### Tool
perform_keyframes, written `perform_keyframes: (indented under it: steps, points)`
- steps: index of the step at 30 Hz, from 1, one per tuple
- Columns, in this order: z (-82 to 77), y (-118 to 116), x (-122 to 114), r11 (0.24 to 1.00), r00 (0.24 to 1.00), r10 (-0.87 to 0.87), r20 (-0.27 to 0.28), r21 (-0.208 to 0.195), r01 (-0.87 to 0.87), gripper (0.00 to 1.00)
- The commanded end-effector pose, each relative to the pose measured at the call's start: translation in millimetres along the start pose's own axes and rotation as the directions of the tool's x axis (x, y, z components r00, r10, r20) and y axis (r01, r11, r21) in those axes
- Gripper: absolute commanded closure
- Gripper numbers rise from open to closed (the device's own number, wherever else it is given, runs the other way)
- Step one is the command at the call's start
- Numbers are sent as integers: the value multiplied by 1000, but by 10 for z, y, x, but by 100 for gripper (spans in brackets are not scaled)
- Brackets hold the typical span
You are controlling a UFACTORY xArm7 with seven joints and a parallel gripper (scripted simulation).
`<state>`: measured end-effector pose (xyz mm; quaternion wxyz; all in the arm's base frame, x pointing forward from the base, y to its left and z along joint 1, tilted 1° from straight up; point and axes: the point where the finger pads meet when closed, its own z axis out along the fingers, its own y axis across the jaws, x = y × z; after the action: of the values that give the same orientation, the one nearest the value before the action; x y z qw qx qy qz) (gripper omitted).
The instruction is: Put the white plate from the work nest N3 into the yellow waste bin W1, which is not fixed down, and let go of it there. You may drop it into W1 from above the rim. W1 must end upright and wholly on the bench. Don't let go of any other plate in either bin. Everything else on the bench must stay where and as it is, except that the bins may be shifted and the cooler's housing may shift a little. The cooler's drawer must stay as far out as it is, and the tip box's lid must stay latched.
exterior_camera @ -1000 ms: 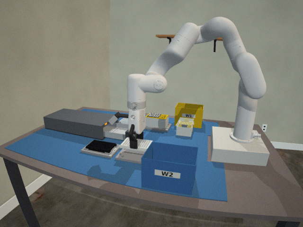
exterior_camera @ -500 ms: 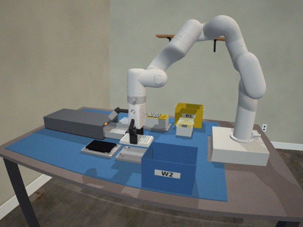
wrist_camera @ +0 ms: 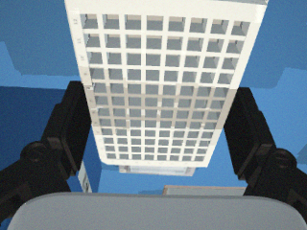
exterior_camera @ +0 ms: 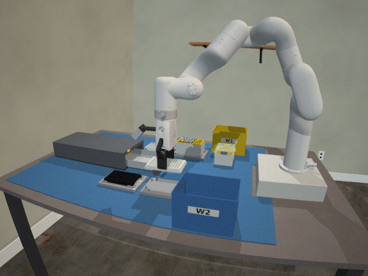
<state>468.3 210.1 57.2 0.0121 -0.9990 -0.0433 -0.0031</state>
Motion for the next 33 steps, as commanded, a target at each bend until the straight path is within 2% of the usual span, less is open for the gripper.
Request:
perform_keyframes:
  steps: [1, 28, 33]
  points:
    - [-81, -5, 15, 1000, 1000, 0, -4, 1, 0, 100]
    - [-462, -4, 14, 1000, 1000, 0, -4, 1, 0, 100]
    - [-462, -4, 14, 1000, 1000, 0, -4, 1, 0, 100]
